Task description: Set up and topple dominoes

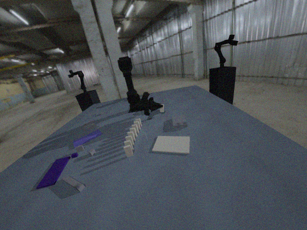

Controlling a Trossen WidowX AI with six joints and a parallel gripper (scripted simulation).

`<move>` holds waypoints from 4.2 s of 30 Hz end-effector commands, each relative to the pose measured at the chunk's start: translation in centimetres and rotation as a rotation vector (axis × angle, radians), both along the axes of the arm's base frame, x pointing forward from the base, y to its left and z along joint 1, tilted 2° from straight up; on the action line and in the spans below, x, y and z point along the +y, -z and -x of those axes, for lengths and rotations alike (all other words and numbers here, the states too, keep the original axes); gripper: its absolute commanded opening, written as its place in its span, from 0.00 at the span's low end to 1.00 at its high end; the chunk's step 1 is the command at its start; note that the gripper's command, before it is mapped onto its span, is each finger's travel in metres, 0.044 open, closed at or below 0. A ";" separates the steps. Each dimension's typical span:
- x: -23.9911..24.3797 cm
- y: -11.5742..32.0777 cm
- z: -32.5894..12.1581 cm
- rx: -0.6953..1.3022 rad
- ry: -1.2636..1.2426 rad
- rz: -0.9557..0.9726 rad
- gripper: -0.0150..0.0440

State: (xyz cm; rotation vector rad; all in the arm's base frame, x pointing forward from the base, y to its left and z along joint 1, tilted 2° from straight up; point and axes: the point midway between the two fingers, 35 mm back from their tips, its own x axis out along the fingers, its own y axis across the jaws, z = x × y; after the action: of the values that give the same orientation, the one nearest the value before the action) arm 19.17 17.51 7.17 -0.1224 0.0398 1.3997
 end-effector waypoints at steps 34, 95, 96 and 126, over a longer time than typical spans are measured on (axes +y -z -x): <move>0.0 0.8 0.6 0.009 0.002 0.013 1.00; 2.0 -7.7 0.2 1.350 1.271 0.838 1.00; 2.0 -7.7 0.2 1.350 1.271 0.838 1.00; 2.3 0.3 0.0 1.350 1.271 0.838 1.00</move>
State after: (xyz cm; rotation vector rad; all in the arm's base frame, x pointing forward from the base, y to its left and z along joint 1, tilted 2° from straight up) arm 19.25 20.05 7.46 0.1754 1.5371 -0.0800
